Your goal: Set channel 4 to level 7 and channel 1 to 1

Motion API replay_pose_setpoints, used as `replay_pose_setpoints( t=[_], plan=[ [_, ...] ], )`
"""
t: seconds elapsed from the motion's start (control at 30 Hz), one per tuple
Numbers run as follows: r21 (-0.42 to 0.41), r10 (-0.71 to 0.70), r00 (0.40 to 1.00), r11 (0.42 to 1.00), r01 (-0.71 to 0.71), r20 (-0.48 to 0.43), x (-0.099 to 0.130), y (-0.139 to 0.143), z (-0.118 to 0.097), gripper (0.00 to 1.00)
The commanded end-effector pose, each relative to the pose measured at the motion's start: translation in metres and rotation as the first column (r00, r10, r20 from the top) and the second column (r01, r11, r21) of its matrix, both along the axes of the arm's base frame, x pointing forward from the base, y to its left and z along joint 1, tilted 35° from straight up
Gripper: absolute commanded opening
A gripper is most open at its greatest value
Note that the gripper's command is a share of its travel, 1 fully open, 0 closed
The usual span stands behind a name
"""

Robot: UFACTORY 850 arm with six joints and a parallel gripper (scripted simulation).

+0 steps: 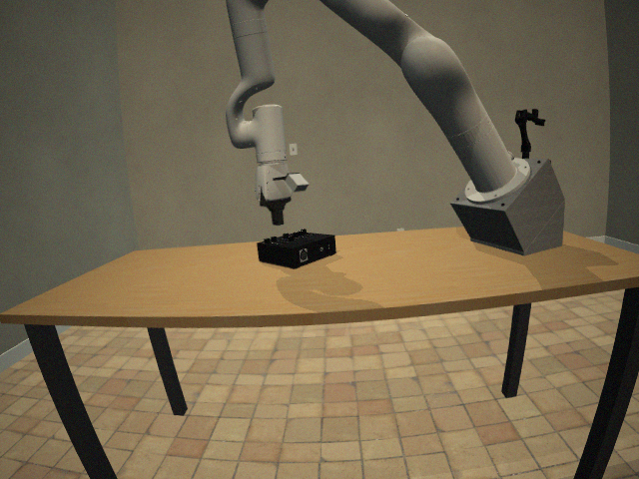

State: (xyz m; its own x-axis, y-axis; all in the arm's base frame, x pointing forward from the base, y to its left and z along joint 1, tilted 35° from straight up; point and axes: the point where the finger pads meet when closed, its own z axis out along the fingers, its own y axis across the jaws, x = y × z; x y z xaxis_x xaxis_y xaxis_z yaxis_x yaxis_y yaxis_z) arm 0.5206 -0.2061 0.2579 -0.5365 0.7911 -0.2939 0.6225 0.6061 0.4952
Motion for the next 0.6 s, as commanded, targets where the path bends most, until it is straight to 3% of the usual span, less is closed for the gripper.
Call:
replay_pose_setpoints(
  t=[0.0, 0.57],
  plan=[
    [-0.001, 0.0, 1.0, 1.0, 0.0, 0.002, 0.002, 0.0, -0.002, 0.0],
    [-0.001, 0.0, 1.0, 1.0, 0.0, 0.002, 0.008, 0.001, -0.012, 0.0]
  ],
)
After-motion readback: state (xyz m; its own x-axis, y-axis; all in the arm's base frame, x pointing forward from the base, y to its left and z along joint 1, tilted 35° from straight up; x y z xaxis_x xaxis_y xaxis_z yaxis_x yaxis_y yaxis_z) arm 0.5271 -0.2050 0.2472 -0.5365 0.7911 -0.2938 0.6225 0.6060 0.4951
